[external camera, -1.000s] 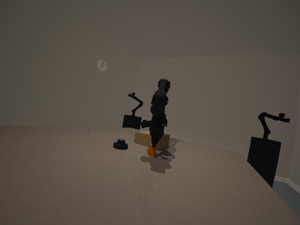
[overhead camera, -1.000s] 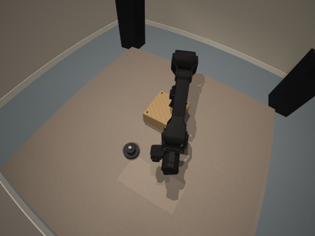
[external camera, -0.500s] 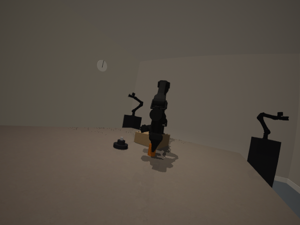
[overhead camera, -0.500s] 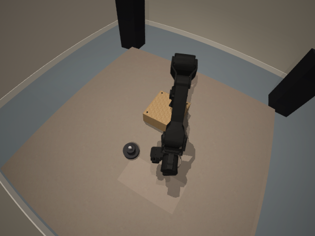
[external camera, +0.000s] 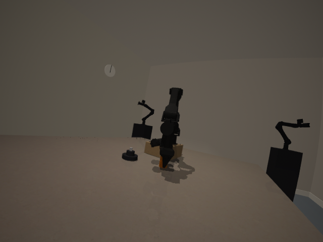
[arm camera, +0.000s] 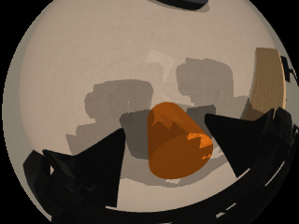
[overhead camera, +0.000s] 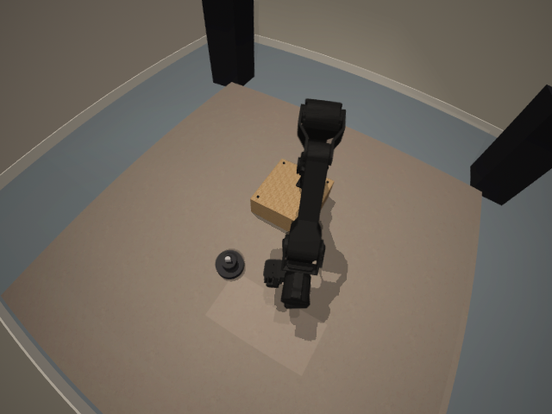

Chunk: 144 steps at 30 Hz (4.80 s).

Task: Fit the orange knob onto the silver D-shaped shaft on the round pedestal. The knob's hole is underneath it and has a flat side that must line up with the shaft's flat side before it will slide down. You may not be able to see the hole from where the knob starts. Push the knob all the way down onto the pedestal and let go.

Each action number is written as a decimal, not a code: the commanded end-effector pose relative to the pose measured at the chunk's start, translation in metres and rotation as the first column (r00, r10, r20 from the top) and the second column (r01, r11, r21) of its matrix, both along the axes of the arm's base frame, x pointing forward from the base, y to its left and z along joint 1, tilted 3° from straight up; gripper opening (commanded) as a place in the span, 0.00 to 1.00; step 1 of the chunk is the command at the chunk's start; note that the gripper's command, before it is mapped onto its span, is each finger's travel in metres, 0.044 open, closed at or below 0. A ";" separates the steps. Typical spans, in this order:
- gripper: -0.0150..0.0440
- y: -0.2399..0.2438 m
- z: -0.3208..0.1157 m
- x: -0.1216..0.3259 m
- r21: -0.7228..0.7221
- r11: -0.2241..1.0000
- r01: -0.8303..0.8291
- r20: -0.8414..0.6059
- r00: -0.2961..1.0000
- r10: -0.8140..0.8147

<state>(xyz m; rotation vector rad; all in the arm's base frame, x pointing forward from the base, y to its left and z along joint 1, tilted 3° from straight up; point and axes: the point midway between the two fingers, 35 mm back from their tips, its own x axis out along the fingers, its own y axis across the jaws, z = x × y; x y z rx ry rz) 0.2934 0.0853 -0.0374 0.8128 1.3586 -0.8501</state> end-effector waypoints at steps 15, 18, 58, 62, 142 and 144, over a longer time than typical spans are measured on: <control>0.41 -0.001 -0.001 -0.001 -0.005 1.000 -0.004 -0.004 1.000 0.004; 0.28 0.001 0.015 0.003 -0.005 1.000 -0.004 -0.004 1.000 0.004; 0.25 0.004 0.162 -0.015 0.134 0.990 -0.037 0.247 0.969 0.003; 0.25 0.003 0.169 -0.017 0.165 0.985 -0.049 0.304 0.953 -0.003; 0.25 -0.004 0.215 -0.042 0.377 0.896 -0.235 0.742 0.655 -0.140; 0.25 -0.004 0.213 -0.042 0.373 0.899 -0.229 0.734 0.666 -0.135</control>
